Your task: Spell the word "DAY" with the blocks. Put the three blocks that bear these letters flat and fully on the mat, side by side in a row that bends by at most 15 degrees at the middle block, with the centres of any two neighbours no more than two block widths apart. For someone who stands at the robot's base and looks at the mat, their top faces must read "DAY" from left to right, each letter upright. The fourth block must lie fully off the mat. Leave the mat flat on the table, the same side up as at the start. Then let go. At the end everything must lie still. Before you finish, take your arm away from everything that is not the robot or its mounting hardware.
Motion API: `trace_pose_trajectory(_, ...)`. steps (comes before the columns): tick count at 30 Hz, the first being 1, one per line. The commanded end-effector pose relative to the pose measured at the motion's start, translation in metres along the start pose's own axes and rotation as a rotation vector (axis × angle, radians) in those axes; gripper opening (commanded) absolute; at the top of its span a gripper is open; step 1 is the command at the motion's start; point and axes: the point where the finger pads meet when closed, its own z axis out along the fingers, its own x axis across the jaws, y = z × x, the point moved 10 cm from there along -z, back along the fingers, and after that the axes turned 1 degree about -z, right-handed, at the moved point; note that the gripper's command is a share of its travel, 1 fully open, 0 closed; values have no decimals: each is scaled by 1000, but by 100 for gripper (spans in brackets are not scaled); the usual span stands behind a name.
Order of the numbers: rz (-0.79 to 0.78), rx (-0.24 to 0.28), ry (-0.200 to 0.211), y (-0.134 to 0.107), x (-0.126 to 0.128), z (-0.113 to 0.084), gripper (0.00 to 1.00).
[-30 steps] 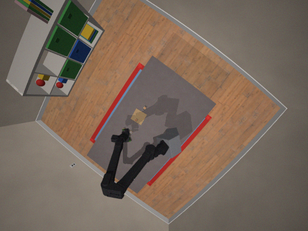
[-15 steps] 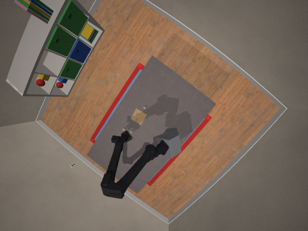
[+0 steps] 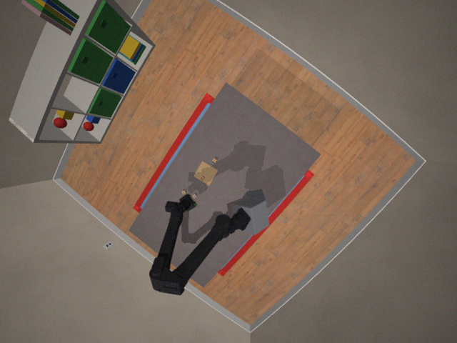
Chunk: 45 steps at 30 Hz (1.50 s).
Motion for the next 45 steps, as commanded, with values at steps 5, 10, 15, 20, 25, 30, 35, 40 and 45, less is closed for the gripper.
trace_pose_trajectory(5,-10,-9,-14,3,-6,-5,58)
trace_pose_trajectory(10,-10,-9,-13,3,-6,-5,58)
trace_pose_trajectory(15,-11,-7,-9,2,-6,1,58)
trace_pose_trajectory(20,-13,-10,-9,4,-6,3,58)
trace_pose_trajectory(25,-16,-21,-9,9,-4,7,58)
trace_pose_trajectory(30,-6,-21,-9,10,-4,14,58)
trace_pose_trajectory(35,-5,-20,-9,9,-4,20,58)
trace_pose_trajectory(40,-5,-20,-8,9,-3,26,58)
trace_pose_trajectory(45,-5,-19,-7,8,-3,34,58)
